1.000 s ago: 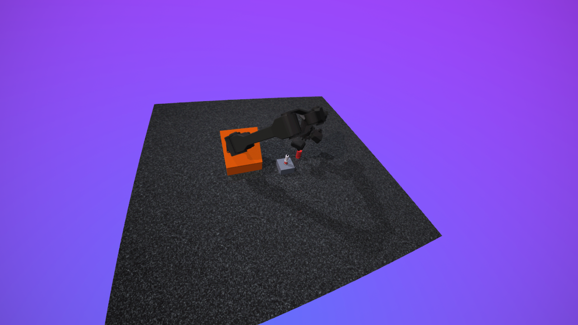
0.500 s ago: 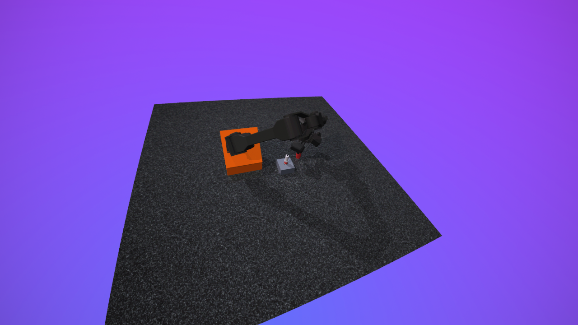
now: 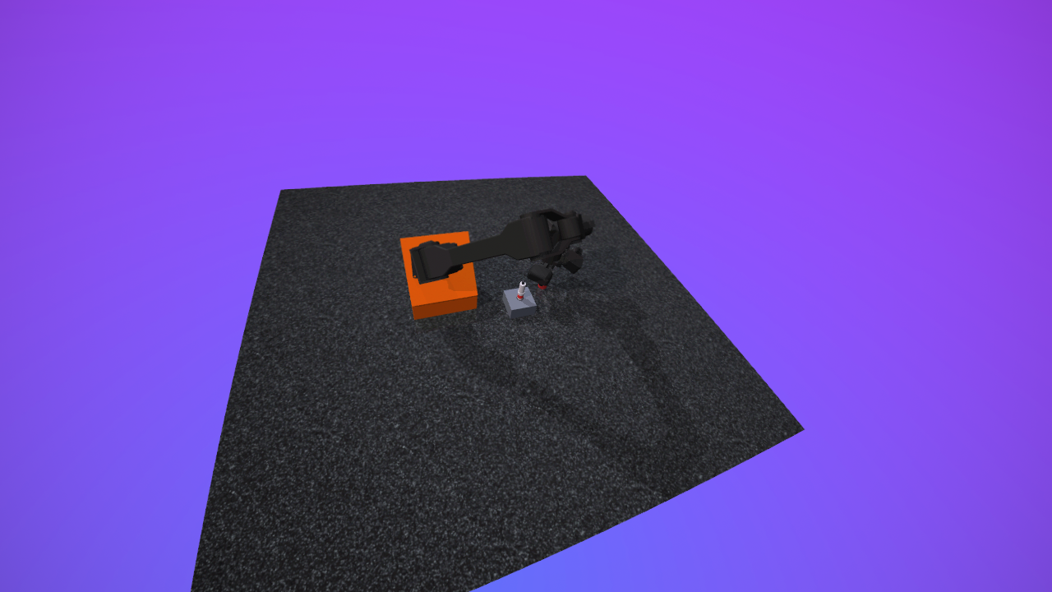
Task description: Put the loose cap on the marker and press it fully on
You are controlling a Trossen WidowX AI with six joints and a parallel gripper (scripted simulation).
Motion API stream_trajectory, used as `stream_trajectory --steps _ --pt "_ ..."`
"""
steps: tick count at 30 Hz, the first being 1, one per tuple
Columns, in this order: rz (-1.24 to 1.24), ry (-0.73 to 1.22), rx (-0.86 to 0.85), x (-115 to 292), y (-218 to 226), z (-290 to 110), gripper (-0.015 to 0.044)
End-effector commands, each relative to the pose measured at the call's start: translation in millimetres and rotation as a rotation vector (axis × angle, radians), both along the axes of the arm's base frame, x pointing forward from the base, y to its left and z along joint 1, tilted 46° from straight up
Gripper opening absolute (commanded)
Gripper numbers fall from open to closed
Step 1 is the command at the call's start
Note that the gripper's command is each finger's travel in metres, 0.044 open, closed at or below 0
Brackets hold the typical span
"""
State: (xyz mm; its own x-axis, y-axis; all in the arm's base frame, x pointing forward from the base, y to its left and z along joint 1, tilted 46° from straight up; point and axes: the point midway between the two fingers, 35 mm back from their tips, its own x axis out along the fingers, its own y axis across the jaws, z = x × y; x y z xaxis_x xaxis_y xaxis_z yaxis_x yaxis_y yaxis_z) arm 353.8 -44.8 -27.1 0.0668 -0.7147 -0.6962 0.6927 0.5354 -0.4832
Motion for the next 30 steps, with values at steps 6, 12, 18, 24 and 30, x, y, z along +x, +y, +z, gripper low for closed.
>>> stream_trajectory --steps 6,12,18,24,30 --pt "0.004 0.006 -0.008 -1 -6 -6 0.0188" --pt "0.004 0.006 -0.008 -1 -6 -6 0.0109" --pt "0.004 0.006 -0.008 0 -6 -6 0.0049" --pt "0.004 0.005 -0.006 -1 6 5 0.0000" --pt "0.004 0.006 -0.004 -2 20 17 0.0000"
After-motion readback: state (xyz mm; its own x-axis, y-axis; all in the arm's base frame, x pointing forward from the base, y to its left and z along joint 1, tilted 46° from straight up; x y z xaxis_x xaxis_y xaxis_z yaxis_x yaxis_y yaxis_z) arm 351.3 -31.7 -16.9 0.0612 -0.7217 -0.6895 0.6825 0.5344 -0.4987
